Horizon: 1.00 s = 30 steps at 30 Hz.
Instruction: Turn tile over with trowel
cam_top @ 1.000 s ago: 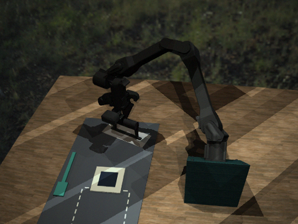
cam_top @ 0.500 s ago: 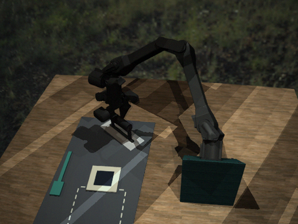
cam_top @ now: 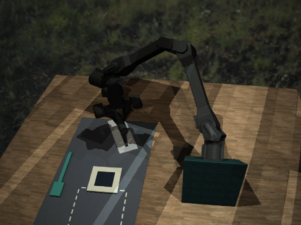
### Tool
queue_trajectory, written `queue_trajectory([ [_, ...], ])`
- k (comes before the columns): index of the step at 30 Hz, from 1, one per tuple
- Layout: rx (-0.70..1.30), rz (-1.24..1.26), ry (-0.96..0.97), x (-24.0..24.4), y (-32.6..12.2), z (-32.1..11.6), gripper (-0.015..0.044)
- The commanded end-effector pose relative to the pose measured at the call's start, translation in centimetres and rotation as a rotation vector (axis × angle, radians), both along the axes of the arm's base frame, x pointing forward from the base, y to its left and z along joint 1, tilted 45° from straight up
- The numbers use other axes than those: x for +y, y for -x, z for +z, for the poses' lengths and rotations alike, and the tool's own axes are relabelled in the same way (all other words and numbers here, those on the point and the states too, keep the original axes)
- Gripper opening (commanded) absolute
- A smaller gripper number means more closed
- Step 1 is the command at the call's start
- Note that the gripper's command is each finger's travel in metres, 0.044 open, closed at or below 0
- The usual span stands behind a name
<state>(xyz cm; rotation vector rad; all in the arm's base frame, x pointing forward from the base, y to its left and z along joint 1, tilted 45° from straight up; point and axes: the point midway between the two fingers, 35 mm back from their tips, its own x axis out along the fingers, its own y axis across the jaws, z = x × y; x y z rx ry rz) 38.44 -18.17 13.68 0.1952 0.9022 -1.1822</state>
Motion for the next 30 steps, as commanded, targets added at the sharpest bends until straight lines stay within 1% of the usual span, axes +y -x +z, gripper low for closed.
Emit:
queue_trajectory([
  [1, -0.073, -0.074, -0.01, -0.14, 0.05, -0.09, 0.013],
  [9, -0.073, -0.074, -0.01, -0.14, 0.05, -0.09, 0.013],
  [14, -0.073, -0.074, -0.01, -0.14, 0.05, -0.09, 0.0261],
  [15, -0.073, -0.074, -0.01, -0.14, 0.05, -0.09, 0.027],
  [30, -0.073, -0.074, -0.01, -0.14, 0.05, -0.09, 0.027],
])
